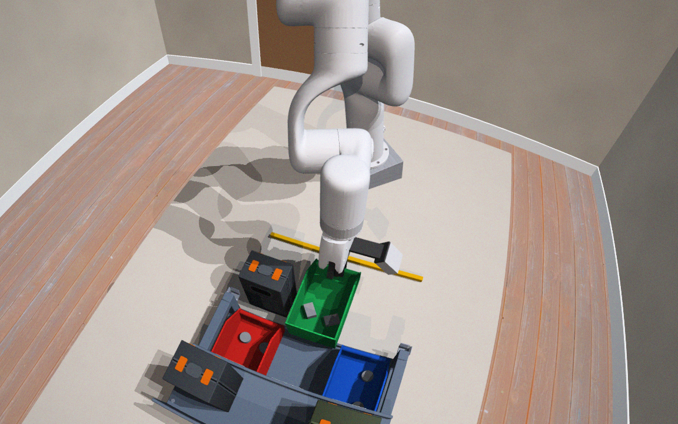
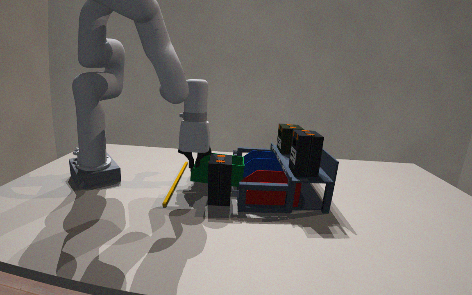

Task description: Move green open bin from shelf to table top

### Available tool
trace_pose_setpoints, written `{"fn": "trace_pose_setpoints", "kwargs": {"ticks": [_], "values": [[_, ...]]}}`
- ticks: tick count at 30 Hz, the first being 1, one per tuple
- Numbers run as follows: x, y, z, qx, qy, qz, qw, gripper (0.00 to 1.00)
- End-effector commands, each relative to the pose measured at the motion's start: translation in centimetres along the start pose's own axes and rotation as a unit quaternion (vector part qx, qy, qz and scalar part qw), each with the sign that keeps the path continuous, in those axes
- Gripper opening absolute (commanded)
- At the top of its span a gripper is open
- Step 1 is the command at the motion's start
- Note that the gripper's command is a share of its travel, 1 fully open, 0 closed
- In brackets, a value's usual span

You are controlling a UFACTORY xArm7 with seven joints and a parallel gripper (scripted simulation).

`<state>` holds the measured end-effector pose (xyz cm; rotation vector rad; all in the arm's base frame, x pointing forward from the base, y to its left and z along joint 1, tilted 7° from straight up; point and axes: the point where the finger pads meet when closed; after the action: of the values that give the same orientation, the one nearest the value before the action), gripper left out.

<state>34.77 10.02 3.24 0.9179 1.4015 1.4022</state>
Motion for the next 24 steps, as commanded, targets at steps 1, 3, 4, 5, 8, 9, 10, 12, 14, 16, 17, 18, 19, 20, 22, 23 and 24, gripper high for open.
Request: {"fn": "trace_pose_setpoints", "kwargs": {"ticks": [1, 3, 4, 5, 8, 9, 10, 12, 14, 16, 17, 18, 19, 20, 22, 23, 24], "values": [[-0.03, 0.09, 0.35, -0.002, 0.000, 0.000, 1.000, 0.00], [-0.05, 0.09, 0.56, -0.002, 0.000, 0.000, 1.000, 0.00], [-0.07, 0.09, 0.66, -0.002, 0.000, 0.000, 1.000, 0.00], [-0.07, 0.09, 0.66, -0.002, 0.000, 0.000, 1.000, 0.00], [-0.07, 0.09, 0.66, -0.002, 0.000, 0.000, 1.000, 0.00], [-0.07, 0.09, 0.66, -0.002, 0.000, 0.000, 1.000, 0.00], [-0.07, 0.09, 0.66, -0.002, 0.000, 0.000, 1.000, 0.00], [-0.07, 0.09, 0.66, -0.002, 0.000, 0.000, 1.000, 0.00], [-0.07, 0.09, 0.66, -0.002, 0.000, 0.000, 1.000, 0.00], [-0.07, 0.09, 0.66, -0.002, 0.000, 0.000, 1.000, 0.00], [-0.07, -0.07, 0.65, -0.001, 0.000, 0.000, 1.000, 0.00], [-0.07, -0.23, 0.65, -0.001, 0.000, 0.000, 1.000, 0.00], [-0.07, -0.39, 0.65, -0.002, 0.000, 0.000, 1.000, 0.00], [-0.07, -0.55, 0.65, -0.002, 0.000, 0.000, 1.000, 0.00], [-0.07, -0.71, 0.65, -0.002, 0.000, 0.000, 1.000, 0.00], [-0.07, -0.71, 0.65, -0.002, 0.000, 0.000, 1.000, 0.00], [-0.07, -0.71, 0.65, -0.002, 0.000, 0.000, 1.000, 0.00]]}}
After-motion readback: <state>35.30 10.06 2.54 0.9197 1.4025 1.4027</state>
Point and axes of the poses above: the point where the finger pads meet when closed, its own y axis back along the fingers, its own z axis across the jaws, x = y × z, and after that the axes turned 8 degrees about y, right-handed
